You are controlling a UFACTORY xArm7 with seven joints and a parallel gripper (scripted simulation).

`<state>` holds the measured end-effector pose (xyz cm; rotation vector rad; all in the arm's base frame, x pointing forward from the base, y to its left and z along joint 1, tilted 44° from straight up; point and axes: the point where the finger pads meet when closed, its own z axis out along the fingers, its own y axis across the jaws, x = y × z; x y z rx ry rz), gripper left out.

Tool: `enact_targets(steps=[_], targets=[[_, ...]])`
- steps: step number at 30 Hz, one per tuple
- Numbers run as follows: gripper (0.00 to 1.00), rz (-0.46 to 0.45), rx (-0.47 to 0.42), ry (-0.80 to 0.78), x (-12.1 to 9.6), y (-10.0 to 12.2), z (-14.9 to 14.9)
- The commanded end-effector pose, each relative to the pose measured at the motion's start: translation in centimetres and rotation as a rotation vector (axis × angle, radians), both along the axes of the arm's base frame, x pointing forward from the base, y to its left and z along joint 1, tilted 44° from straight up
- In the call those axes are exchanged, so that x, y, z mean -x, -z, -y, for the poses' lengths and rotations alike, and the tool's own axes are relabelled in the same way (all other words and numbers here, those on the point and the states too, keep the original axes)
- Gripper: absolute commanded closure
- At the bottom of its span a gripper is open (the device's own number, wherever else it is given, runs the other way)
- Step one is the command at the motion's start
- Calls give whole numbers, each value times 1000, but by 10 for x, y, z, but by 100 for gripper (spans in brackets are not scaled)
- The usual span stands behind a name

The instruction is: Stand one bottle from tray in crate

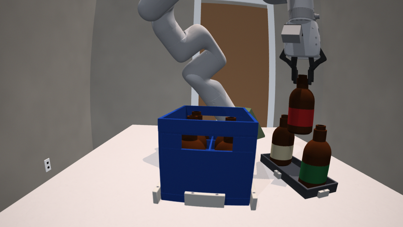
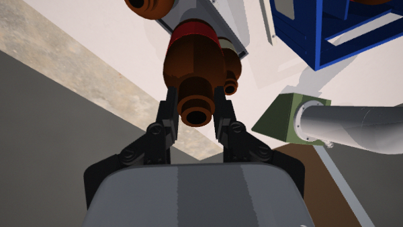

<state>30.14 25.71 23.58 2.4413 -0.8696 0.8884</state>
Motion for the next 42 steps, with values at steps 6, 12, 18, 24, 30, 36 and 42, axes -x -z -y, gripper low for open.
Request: enact_targets(steps=[6, 12, 18, 24, 30, 36, 42], targets=[[100, 2, -3, -3, 0, -1, -2], [100, 2, -3, -3, 1, -1, -2], [100, 2, -3, -3, 1, -3, -3], [100, 2, -3, -3, 3, -5, -4], [100, 2, -3, -3, 5, -9, -7], [100, 2, -3, -3, 8, -14, -11], [100, 2, -3, -3, 10, -17, -14]])
